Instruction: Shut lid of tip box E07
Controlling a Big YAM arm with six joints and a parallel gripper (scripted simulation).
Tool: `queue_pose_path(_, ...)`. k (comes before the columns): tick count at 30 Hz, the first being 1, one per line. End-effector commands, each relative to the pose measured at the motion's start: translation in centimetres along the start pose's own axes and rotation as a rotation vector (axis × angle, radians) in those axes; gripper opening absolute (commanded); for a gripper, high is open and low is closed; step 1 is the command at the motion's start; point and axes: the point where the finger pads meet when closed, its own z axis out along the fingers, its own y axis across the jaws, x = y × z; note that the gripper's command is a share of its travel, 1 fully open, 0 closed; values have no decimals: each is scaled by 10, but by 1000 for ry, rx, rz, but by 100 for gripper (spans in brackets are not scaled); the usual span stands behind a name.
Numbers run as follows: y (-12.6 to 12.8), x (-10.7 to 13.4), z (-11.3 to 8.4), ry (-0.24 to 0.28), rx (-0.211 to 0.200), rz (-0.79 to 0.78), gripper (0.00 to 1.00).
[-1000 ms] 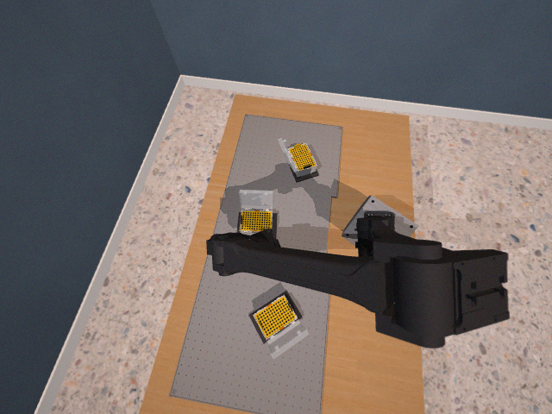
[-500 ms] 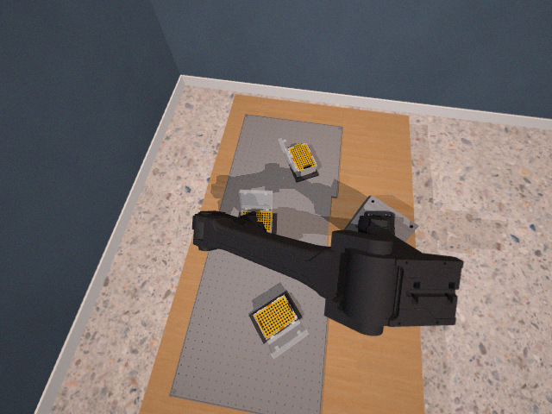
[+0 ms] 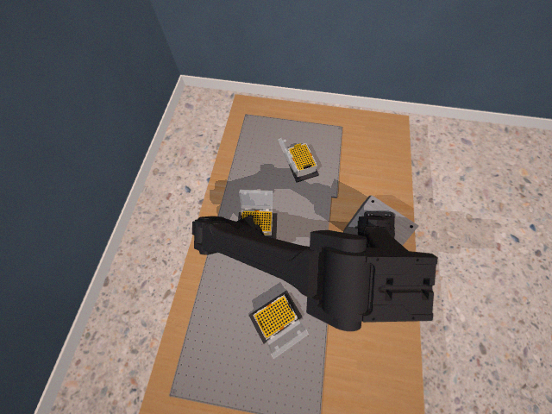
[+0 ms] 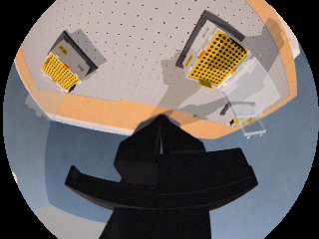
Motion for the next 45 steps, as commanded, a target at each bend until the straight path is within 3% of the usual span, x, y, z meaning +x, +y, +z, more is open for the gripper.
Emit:
queue_pose_path(1, 0, -6, 20, 10, -6, 14, 0)
queue_pose_path(14, 1, -37, 77, 12, -6, 15, 0)
queue_pose_path(19, 1, -44, 90, 12, -6, 15, 0)
queue_pose_path(28, -1, -77, 122, -10, 2, 8, 0)
queue_pose_path(33, -10, -76, 119, -17, 1, 30, 0)
queue_pose_path(34, -6, -80, 105, -51, 14, 16, 0)
queue_pose_path(38, -4, -80, 107, -44, 13, 10, 0)
queue_pose_path(39, -6, -76, 120, -14, 3, 18, 0)
queue_pose_path(44, -5, -69, 124, 3, -3, 23, 0)
queue_pose_path(45, -4, -70, 117, -8, 1, 13, 0)
